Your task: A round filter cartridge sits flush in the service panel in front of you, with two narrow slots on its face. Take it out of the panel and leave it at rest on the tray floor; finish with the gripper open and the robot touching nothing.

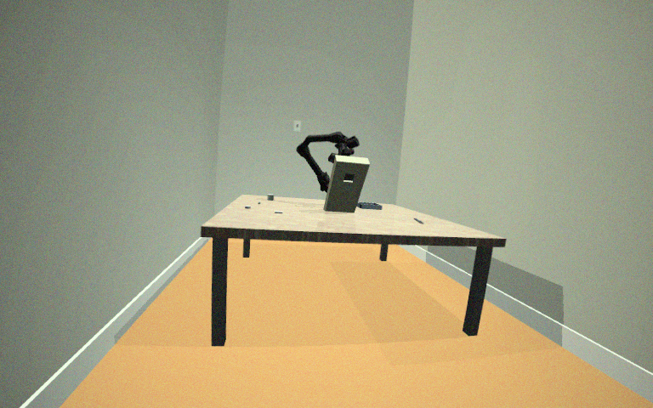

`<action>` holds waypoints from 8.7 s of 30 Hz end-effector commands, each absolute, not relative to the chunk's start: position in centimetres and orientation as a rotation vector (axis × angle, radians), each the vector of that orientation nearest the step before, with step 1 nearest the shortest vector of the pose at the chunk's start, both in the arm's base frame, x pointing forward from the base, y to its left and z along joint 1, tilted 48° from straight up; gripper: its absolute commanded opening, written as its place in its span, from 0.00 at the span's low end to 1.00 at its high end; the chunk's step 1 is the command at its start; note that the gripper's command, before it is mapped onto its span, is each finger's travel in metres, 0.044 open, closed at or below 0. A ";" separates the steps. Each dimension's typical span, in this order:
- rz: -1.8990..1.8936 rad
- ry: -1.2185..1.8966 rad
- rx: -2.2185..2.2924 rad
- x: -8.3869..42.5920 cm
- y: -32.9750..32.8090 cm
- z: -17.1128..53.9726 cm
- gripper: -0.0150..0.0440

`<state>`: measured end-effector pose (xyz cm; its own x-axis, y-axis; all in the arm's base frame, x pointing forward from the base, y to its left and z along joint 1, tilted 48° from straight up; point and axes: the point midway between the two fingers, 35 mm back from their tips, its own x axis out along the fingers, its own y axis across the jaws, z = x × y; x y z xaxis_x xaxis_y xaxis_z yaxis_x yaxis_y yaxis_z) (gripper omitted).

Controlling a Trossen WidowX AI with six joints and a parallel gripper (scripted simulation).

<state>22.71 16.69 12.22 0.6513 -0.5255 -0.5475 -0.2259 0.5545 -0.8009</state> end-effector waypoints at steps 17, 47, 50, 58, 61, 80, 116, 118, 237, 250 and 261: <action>-0.342 0.908 -0.793 23.1 13.9 9.8 0.77; -0.345 0.905 -0.785 24.8 12.2 8.3 0.61; -0.345 0.905 -0.785 24.8 12.2 8.3 0.58; -0.344 0.905 -0.785 25.2 12.8 8.8 0.26; -0.343 0.905 -0.785 25.8 13.6 9.4 0.25; -0.335 0.913 -0.783 22.4 18.5 13.6 0.25; -0.043 1.100 -0.995 16.9 27.5 3.5 0.25; 0.026 1.130 -1.038 16.0 28.1 2.6 0.25; 1.286 1.369 -1.575 -7.4 21.4 -16.6 1.00; 1.286 1.369 -1.575 -7.4 21.4 -16.6 1.00; 1.286 1.369 -1.575 -7.4 21.4 -16.6 1.00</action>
